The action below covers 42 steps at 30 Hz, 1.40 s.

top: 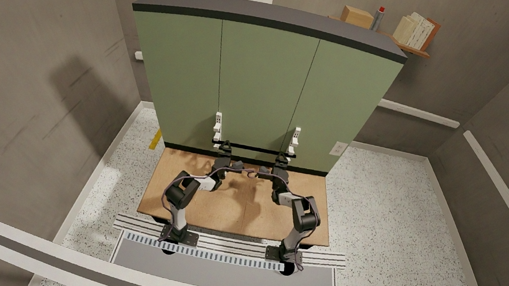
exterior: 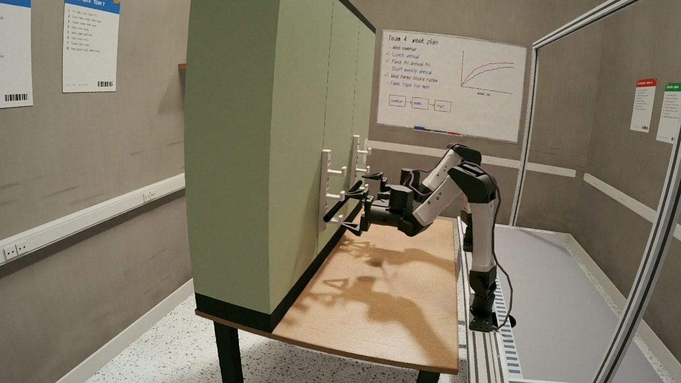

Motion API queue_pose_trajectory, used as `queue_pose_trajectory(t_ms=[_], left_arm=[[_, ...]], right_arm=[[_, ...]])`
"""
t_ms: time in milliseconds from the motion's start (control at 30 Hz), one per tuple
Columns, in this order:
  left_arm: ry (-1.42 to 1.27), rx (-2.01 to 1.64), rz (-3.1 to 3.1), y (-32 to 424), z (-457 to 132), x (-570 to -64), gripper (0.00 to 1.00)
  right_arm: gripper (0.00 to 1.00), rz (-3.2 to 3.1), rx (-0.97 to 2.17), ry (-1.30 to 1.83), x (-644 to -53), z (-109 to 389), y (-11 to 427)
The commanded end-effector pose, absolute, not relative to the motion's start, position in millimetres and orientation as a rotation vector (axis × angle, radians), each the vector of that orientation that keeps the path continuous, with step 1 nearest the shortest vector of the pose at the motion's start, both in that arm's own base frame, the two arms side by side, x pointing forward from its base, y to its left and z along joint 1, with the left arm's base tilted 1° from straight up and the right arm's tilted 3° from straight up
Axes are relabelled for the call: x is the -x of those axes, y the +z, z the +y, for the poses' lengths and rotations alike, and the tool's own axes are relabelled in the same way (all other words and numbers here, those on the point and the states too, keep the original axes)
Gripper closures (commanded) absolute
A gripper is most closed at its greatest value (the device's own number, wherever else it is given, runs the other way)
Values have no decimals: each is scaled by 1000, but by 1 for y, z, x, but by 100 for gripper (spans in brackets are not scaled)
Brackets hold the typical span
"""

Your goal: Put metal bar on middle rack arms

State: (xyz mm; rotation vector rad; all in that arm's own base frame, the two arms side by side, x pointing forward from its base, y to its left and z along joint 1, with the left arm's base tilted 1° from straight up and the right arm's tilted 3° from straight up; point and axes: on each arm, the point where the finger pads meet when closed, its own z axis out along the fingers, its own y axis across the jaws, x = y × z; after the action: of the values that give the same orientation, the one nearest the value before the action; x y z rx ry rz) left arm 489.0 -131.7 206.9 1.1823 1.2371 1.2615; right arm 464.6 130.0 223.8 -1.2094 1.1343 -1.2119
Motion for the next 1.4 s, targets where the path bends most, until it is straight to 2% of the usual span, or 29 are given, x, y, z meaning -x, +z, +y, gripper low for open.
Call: queue_pose_trajectory(t_ms=[0,500,1367], left_arm=[[1257,-1184,1231,209,-134,-497,0],[1256,-1197,1237,205,-132,-518,0],[1256,-1205,1243,202,-131,-519,0]], right_arm=[[0,1133,1232,-1208,-472,131,220],[0,1134,1232,-1205,-492,131,221],[0,1138,1228,-1203,-496,131,221]])
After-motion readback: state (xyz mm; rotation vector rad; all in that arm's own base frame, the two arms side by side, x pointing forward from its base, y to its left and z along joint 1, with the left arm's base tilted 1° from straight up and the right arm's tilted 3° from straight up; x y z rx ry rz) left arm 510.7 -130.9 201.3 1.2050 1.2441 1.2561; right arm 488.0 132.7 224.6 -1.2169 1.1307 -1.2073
